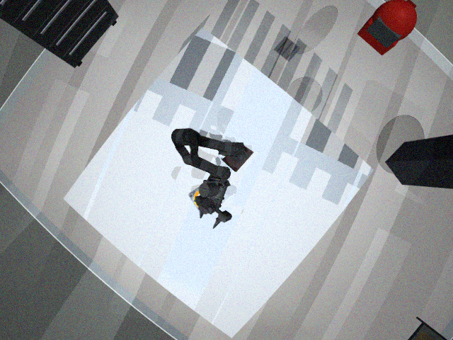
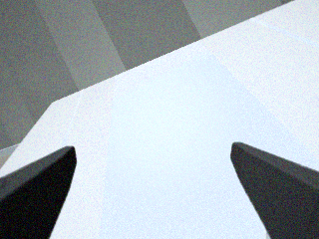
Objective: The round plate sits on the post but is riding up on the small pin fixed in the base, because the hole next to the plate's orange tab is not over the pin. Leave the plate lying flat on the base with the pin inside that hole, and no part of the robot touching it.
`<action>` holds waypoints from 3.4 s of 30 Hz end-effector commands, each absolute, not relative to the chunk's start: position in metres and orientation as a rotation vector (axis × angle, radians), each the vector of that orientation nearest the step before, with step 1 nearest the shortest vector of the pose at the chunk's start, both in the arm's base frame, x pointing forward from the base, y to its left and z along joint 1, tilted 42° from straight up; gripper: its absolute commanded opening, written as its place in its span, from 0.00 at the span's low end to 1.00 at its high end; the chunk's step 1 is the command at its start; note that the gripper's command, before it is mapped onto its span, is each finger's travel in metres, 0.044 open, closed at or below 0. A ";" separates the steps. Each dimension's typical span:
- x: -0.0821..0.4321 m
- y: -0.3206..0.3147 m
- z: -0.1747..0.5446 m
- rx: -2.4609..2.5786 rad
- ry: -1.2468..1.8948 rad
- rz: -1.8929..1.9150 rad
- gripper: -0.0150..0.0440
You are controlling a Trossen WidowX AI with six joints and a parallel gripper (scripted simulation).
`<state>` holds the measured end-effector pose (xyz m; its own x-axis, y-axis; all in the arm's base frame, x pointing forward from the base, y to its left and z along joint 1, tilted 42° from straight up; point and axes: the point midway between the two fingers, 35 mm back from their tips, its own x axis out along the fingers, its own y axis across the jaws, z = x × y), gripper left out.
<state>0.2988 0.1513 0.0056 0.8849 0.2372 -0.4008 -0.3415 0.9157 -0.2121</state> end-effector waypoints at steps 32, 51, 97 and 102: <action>0.293 0.118 -0.008 -0.657 1.403 -0.401 0.25; 0.291 0.106 -0.011 -0.689 1.429 -0.427 0.25; 0.334 0.073 -0.021 -0.690 1.425 -0.431 0.25; 0.337 0.070 -0.017 -0.690 1.425 -0.431 0.25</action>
